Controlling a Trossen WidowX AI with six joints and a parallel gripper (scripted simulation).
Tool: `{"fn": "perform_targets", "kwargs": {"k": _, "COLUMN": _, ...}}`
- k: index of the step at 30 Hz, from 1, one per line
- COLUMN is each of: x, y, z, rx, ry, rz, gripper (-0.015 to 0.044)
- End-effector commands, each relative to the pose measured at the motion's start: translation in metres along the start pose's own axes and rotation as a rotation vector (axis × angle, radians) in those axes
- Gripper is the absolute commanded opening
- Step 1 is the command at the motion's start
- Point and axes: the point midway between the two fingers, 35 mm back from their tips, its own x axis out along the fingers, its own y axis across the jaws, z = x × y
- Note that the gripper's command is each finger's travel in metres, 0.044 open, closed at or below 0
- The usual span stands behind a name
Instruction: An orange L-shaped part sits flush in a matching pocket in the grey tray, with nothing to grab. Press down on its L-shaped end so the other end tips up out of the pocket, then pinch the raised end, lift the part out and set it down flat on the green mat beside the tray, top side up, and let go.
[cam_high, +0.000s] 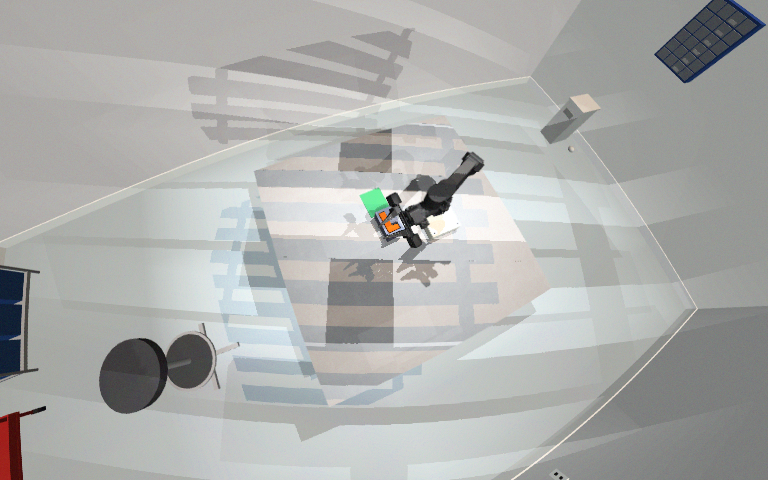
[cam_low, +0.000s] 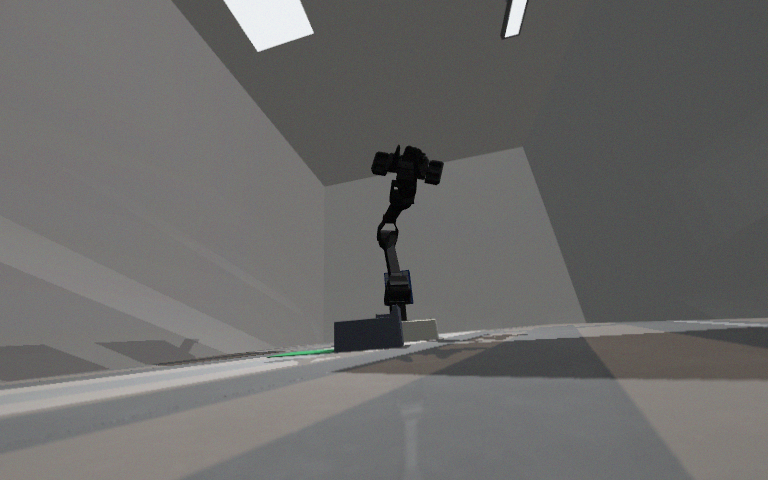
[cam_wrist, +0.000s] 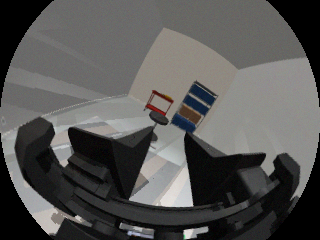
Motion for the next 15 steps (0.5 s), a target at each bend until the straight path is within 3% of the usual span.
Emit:
{"fn": "perform_targets", "kwargs": {"k": 1, "x": 0.015, "y": 0.013, "z": -0.078, "rx": 0.002, "ry": 0.320, "rz": 0.098, "gripper": 0.0180}}
{"fn": "perform_targets", "kwargs": {"k": 8, "x": -0.012, "y": 0.021, "z": -0.189, "rx": 0.089, "ry": 0.830, "rz": 0.192, "gripper": 0.0180}}
{"fn": "perform_targets", "kwargs": {"k": 15, "x": -0.086, "y": 0.021, "z": -0.265, "rx": 0.266, "ry": 1.397, "rz": 0.222, "gripper": 0.0180}}
